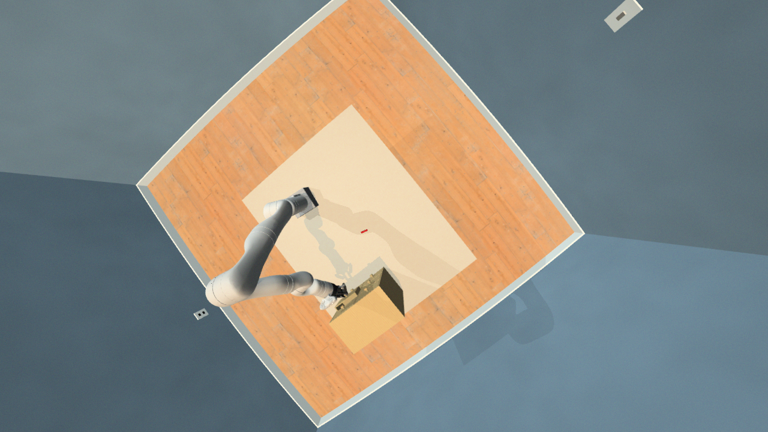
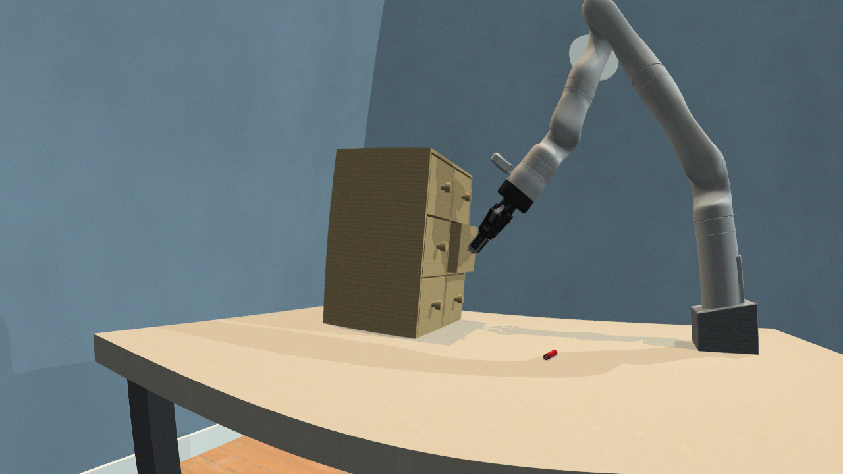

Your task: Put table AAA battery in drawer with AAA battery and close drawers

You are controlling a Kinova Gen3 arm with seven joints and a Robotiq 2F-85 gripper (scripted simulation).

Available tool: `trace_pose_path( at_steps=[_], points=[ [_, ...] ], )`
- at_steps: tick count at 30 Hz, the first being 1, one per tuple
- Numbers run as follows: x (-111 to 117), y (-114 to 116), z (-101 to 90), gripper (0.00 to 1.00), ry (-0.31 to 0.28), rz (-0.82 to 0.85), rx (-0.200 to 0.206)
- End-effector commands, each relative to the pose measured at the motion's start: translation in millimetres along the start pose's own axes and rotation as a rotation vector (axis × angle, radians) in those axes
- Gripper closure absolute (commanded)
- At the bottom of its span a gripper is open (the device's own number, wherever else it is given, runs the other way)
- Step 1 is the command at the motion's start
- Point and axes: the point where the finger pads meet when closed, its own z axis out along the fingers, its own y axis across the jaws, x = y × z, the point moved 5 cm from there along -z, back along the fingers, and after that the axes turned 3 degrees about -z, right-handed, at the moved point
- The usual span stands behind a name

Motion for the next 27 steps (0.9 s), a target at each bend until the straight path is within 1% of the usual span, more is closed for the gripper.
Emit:
trace_pose_path(
  at_steps=[1,27],
  points=[
    [-6.0,0.3,-4.2,0.87,-0.002,0.000,0.000],
    [-30.9,-1.1,-21.9,0.87,-0.003,0.000,0.001]
  ],
)
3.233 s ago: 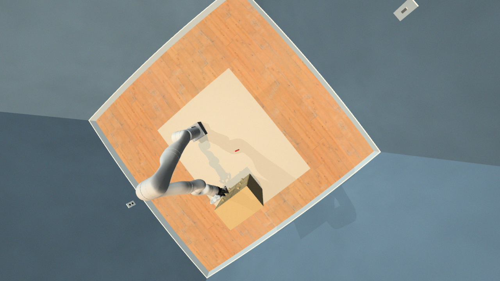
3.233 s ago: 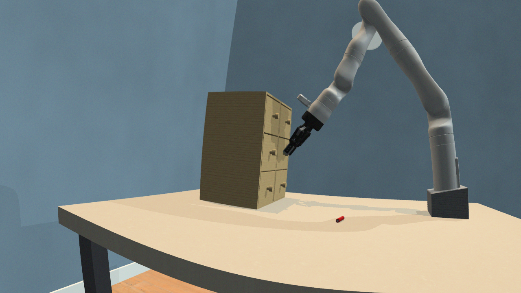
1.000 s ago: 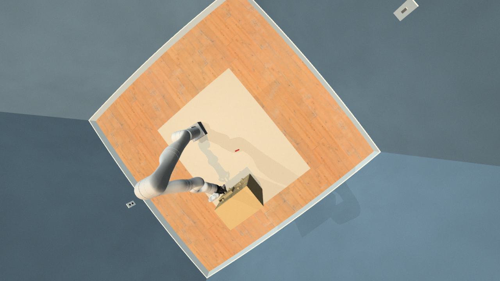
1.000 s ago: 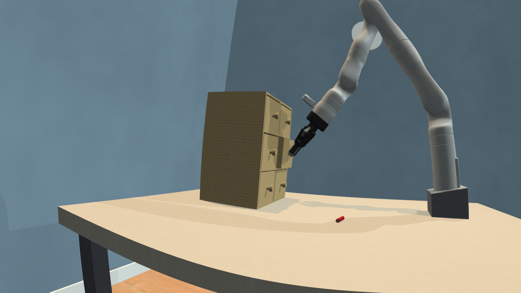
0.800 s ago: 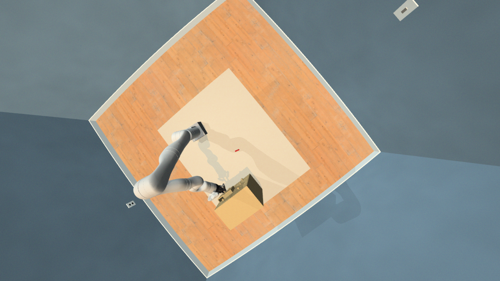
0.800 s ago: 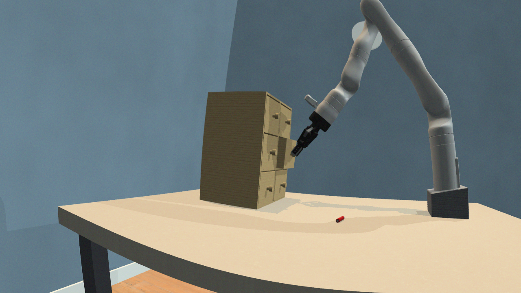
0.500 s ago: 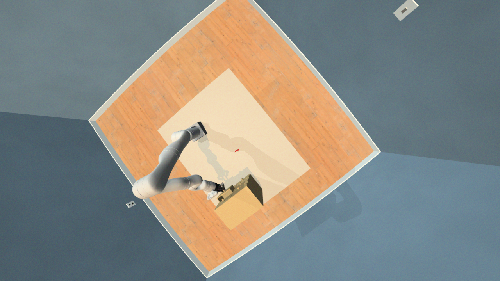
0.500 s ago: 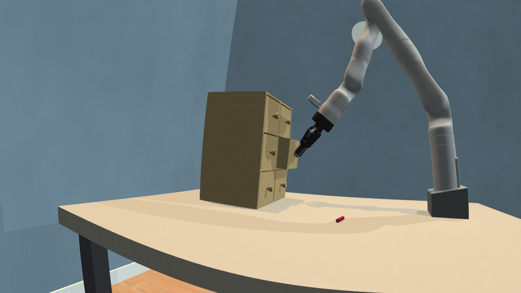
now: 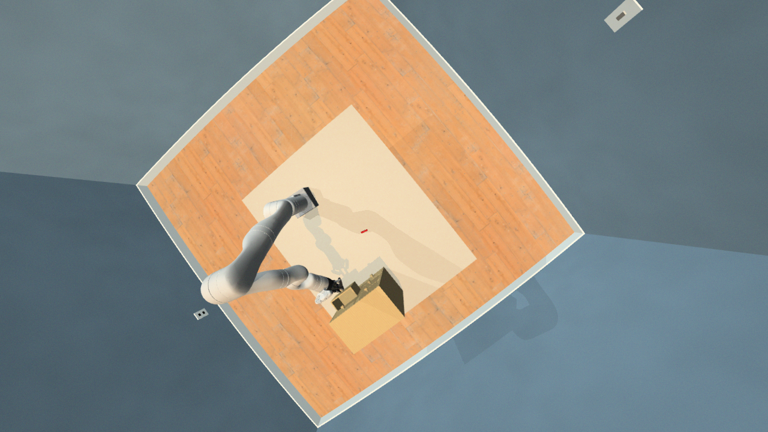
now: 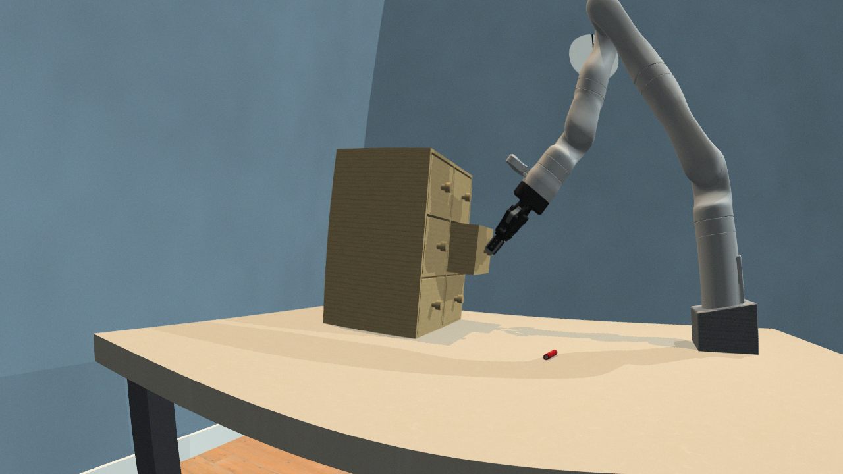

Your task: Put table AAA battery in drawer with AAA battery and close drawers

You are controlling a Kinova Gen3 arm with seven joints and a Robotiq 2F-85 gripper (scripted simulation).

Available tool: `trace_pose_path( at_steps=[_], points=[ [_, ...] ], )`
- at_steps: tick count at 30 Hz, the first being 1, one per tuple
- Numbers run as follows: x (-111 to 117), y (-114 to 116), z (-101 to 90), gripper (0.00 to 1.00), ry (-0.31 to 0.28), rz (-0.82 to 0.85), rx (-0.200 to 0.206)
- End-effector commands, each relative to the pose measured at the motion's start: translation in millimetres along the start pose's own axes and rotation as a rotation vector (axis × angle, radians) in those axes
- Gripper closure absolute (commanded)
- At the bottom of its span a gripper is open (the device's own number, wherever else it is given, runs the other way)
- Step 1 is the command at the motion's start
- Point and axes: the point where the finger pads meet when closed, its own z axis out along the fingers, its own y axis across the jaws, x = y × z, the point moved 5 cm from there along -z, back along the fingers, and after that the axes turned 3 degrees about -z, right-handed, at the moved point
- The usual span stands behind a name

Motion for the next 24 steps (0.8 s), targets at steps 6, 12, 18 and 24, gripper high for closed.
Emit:
trace_pose_path(
  at_steps=[6,12,18,24],
  points=[
    [-7.0,-0.2,-6.2,0.87,0.002,-0.003,0.001],
    [-10.2,-0.4,-8.4,0.87,0.002,-0.003,0.001],
    [-10.9,-0.2,-9.2,0.87,0.003,-0.003,0.001],
    [-10.9,0.0,-9.6,0.87,0.005,-0.003,0.000]
  ],
)
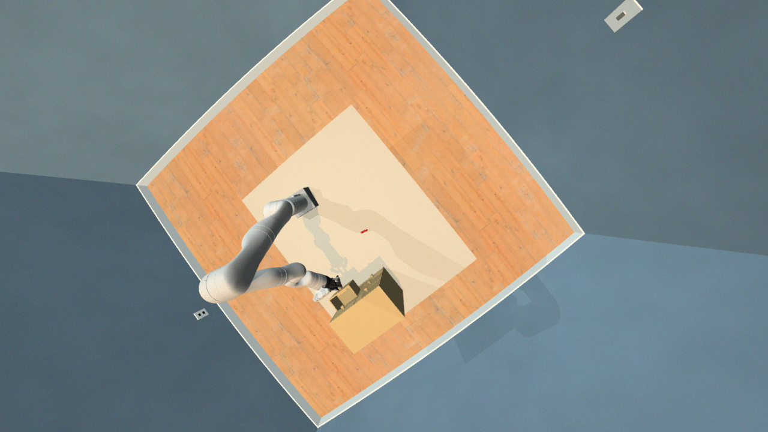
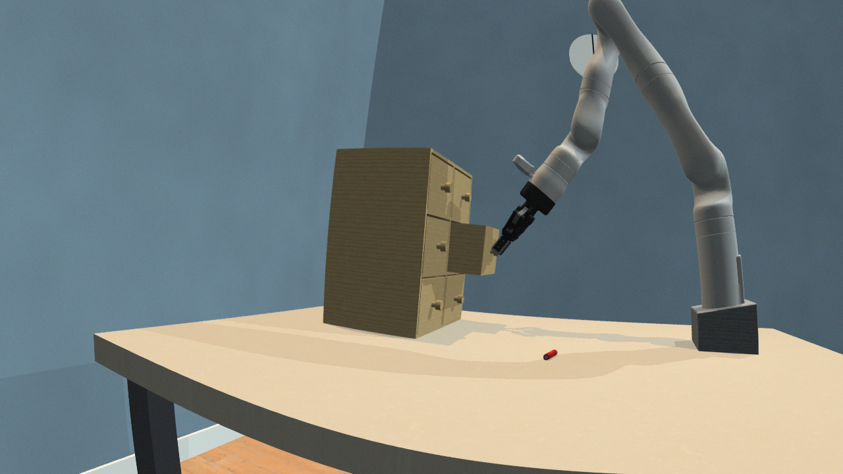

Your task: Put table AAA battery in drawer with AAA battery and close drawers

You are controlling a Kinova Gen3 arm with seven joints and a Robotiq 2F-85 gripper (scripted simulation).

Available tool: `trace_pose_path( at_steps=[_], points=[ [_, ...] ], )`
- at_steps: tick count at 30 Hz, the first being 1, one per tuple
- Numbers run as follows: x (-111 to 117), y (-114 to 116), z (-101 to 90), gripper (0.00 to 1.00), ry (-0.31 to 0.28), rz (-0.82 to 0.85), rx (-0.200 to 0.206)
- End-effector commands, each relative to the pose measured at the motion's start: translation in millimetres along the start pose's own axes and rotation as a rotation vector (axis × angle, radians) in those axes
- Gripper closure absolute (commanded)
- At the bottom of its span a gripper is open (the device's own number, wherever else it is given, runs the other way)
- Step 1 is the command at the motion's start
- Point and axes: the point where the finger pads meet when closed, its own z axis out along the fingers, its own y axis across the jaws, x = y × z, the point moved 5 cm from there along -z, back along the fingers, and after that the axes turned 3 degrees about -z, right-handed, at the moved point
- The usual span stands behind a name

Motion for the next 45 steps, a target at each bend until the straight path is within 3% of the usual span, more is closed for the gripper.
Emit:
trace_pose_path(
  at_steps=[1,16,27,33,45],
  points=[
    [0.4,-0.1,-1.5,0.87,0.005,-0.004,0.001],
    [0.5,-0.1,-1.5,0.87,0.005,-0.004,0.001],
    [0.8,0.0,-1.4,0.67,0.006,-0.005,0.001],
    [0.6,0.0,-1.5,0.67,0.005,-0.004,0.001],
    [-29.7,-2.2,-22.0,0.67,0.002,-0.004,0.002]
  ],
)
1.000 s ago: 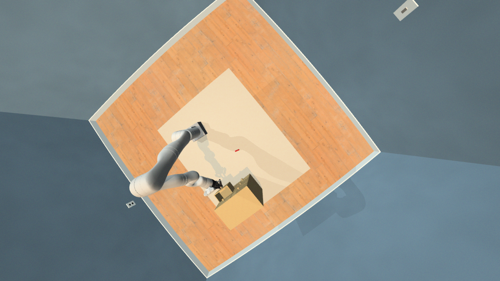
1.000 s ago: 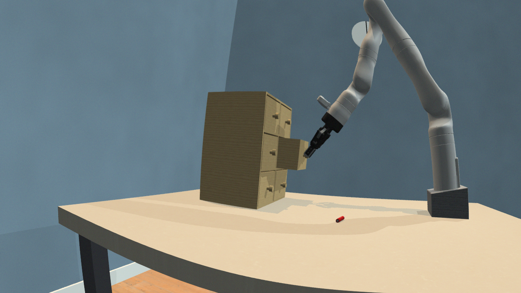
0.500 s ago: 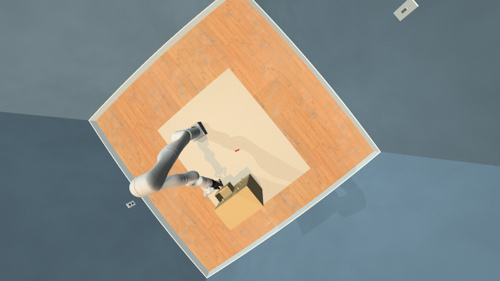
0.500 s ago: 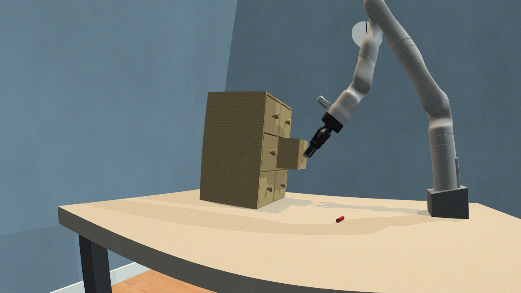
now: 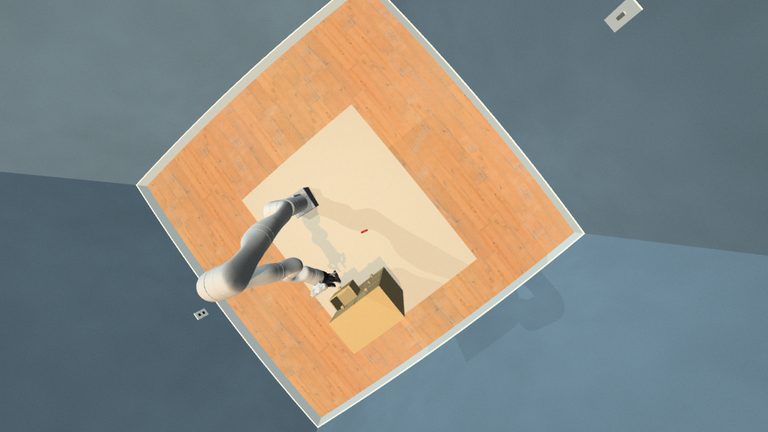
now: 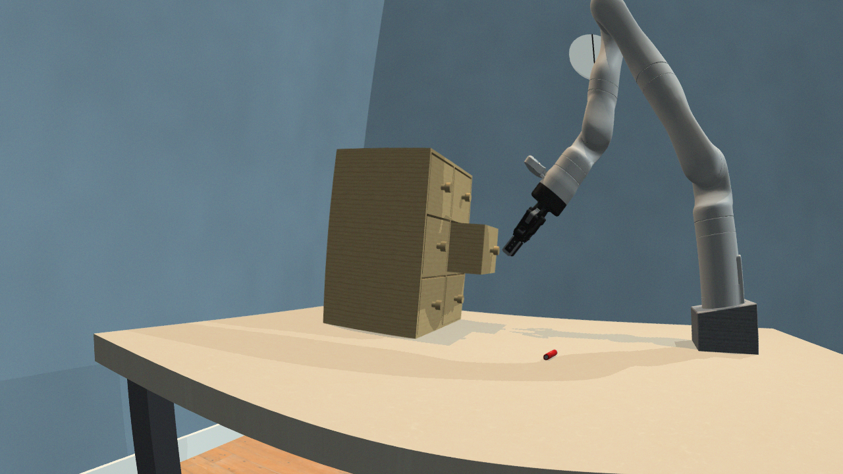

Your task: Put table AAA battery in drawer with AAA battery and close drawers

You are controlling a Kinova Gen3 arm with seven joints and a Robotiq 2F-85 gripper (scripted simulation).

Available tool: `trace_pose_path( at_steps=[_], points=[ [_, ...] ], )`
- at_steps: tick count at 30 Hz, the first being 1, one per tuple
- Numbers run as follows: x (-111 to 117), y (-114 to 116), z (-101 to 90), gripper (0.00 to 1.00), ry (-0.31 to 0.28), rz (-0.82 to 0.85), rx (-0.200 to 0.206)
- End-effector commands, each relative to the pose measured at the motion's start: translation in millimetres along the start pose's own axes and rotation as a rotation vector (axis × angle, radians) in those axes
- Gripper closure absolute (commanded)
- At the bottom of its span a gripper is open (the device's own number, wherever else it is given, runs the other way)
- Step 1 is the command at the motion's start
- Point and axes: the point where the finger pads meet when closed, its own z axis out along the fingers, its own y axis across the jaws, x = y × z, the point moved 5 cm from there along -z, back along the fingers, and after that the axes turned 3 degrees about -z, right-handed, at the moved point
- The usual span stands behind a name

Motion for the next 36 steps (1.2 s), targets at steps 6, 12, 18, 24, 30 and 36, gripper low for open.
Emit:
trace_pose_path(
  at_steps=[6,12,18,24,30,36],
  points=[
    [-21.1,1.9,-17.1,0.67,0.003,-0.002,-0.005],
    [-18.8,2.8,-16.6,0.67,0.008,-0.003,-0.007],
    [-19.4,2.6,-18.0,0.67,0.006,-0.003,-0.006],
    [-20.7,2.4,-22.6,0.67,0.001,-0.003,-0.006],
    [-20.0,2.5,-26.8,0.67,0.003,-0.003,-0.006],
    [-18.0,2.8,-29.2,0.67,0.008,-0.004,-0.007]
  ],
)
